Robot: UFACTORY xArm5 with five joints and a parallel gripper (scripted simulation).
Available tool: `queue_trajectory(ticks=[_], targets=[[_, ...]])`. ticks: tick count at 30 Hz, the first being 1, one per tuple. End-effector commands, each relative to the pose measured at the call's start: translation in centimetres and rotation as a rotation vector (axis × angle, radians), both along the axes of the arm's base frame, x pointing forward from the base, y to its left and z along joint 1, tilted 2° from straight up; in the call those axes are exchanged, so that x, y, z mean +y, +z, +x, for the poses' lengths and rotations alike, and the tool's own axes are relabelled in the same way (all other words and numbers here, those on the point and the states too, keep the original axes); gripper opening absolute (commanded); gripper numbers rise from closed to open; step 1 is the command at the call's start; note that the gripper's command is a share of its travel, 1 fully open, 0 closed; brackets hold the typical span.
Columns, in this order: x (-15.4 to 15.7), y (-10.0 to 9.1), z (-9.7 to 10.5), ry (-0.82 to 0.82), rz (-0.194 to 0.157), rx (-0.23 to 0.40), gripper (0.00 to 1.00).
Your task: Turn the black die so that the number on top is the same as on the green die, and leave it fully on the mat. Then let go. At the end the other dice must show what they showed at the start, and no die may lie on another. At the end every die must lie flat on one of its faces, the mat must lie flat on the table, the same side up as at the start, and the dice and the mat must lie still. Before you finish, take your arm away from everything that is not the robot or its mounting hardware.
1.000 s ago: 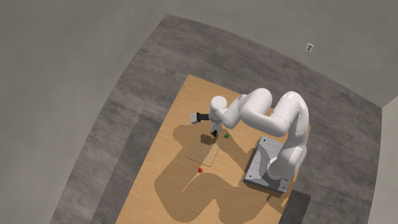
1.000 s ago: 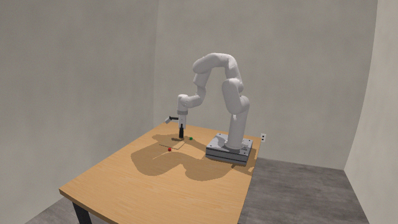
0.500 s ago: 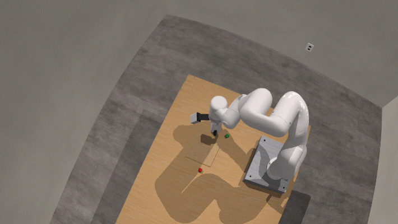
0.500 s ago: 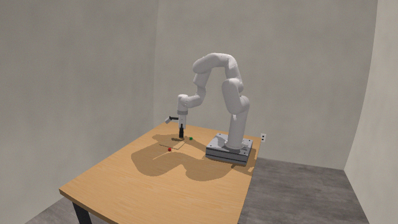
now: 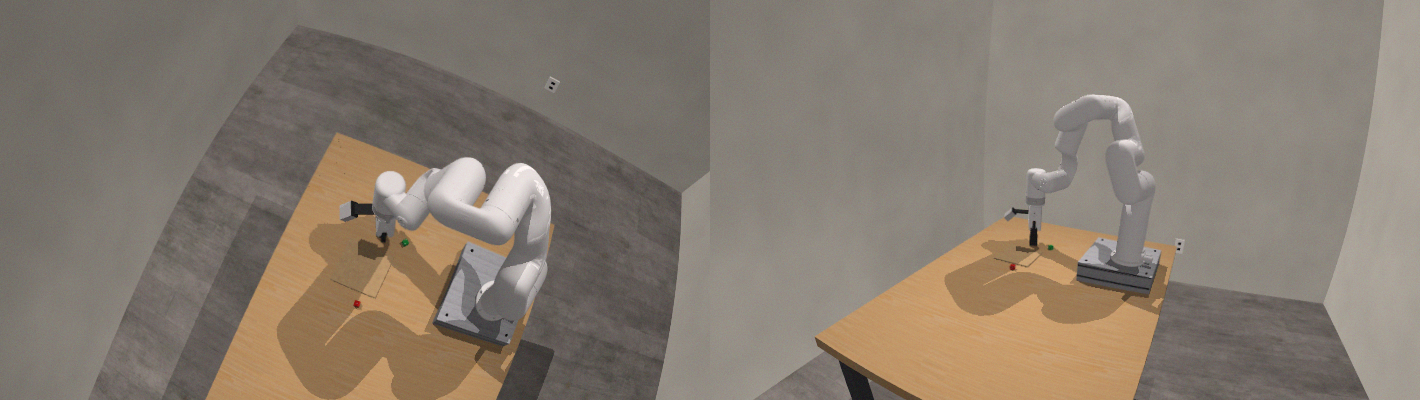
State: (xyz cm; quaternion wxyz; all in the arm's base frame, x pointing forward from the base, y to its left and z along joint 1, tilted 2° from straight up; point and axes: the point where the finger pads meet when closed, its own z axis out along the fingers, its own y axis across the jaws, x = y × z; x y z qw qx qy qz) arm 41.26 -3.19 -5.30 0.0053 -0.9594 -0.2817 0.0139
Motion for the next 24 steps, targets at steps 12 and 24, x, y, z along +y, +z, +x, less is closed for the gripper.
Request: queue_trajectory(ticks=[12, 24], targets=[[-0.01, 0.1, 0.14, 0.0, 0.0, -0.003, 0.11], [0.15, 1.07, 0.18, 0.0, 0.0, -0.003, 0.11]])
